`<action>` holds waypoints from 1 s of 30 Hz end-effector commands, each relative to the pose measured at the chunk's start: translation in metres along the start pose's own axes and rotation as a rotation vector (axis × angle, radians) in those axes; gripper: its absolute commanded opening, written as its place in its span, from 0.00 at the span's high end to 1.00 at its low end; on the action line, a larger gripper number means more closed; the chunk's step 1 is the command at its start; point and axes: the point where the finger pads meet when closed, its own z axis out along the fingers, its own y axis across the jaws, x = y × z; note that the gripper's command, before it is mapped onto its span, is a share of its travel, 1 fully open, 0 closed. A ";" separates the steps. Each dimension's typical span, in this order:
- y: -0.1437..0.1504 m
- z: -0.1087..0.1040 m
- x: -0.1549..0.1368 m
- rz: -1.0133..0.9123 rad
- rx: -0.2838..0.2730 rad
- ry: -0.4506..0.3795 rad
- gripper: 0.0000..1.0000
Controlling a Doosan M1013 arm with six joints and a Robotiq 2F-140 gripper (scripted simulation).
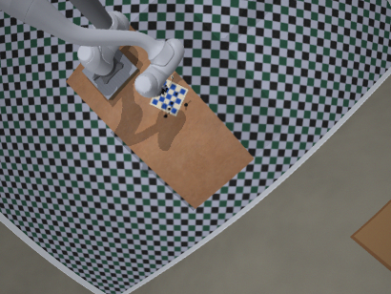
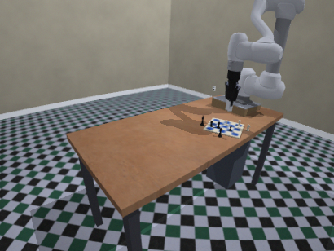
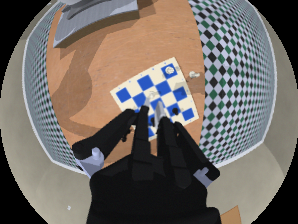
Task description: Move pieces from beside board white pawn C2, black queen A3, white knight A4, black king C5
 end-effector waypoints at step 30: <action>0.098 -0.010 -0.099 -0.119 0.000 0.000 0.00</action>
